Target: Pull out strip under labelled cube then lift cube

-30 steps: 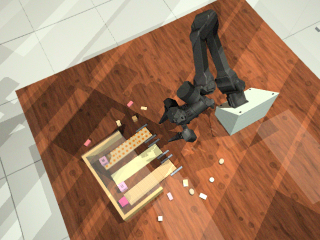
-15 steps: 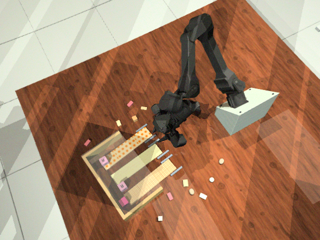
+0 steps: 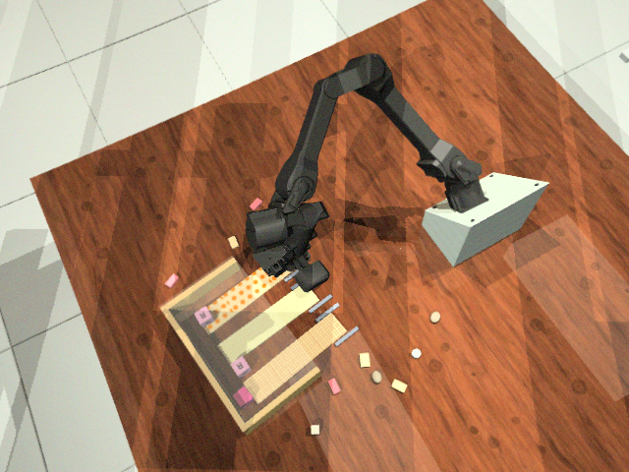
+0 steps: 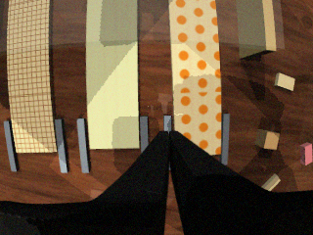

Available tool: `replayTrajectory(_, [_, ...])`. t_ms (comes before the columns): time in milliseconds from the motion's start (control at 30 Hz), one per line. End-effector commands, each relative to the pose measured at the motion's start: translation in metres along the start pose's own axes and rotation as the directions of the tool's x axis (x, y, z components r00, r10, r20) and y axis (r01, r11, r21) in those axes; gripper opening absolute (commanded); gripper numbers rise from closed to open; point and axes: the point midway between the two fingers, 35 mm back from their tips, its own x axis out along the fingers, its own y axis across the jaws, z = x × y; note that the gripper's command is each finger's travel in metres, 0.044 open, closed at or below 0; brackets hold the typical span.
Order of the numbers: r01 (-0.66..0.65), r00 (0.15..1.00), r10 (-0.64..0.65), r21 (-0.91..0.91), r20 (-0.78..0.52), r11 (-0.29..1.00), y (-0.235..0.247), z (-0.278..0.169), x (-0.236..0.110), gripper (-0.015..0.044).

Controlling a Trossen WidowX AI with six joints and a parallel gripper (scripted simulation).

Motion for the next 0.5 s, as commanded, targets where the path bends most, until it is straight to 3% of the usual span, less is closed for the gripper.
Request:
replayTrajectory(0, [-0.071,0.956,0.064,-0.014,-0.288,0.997,-0.0467,-0.0195,0.0351,0.0])
replayTrajectory(467, [-0.074,0.953,0.066,-0.014,-0.294,0.997,-0.0487,-0.0215,0.0393,0.0])
